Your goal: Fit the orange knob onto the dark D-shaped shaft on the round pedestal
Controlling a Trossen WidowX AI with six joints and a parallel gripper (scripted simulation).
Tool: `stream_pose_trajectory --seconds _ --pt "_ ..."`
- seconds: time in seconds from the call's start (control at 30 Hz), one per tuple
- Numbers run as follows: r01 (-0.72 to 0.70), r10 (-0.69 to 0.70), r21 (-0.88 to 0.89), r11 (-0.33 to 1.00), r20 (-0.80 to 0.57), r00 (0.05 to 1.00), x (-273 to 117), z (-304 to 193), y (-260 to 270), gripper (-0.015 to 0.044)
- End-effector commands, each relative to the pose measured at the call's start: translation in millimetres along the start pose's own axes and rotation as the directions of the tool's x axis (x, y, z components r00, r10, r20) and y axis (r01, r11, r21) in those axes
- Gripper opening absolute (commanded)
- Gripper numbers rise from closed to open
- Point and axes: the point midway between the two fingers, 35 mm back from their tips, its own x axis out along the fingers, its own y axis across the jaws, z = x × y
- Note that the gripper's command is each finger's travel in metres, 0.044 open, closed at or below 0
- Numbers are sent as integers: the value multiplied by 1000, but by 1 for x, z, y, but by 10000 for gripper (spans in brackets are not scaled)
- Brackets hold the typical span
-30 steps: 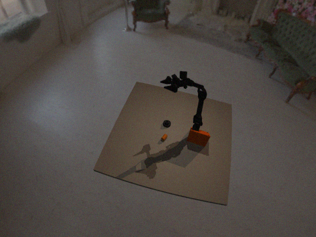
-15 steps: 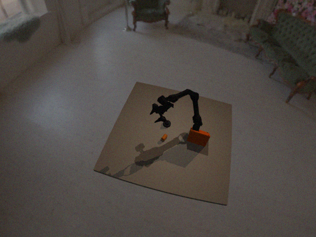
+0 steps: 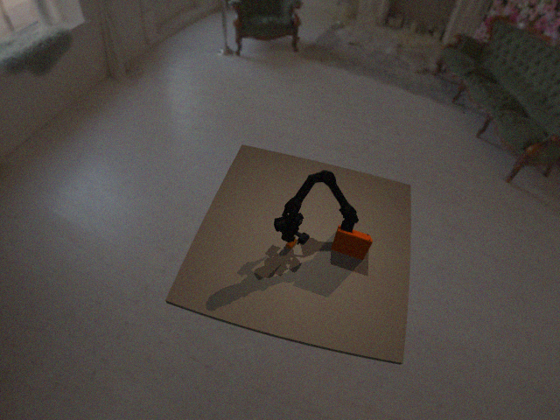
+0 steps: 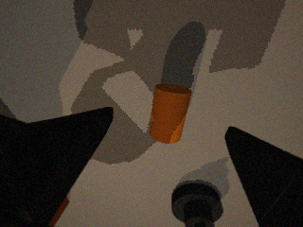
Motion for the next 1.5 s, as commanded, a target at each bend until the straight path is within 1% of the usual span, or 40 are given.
stream_pose_trajectory --seconds 0.0,0.13,0.3,1.27,1.47 --pt "9 -9 -18 1000 -10 1000 1 -2 0 440" --pt "9 -10 -18 1000 -11 1000 23 -2 -1 440" --pt "9 -10 -18 1000 -10 1000 24 -2 -1 440" --pt "10 -10 -18 1000 -12 1000 69 -3 -1 440" --pt "10 -10 -18 1000 -12 1000 69 -3 -1 282"
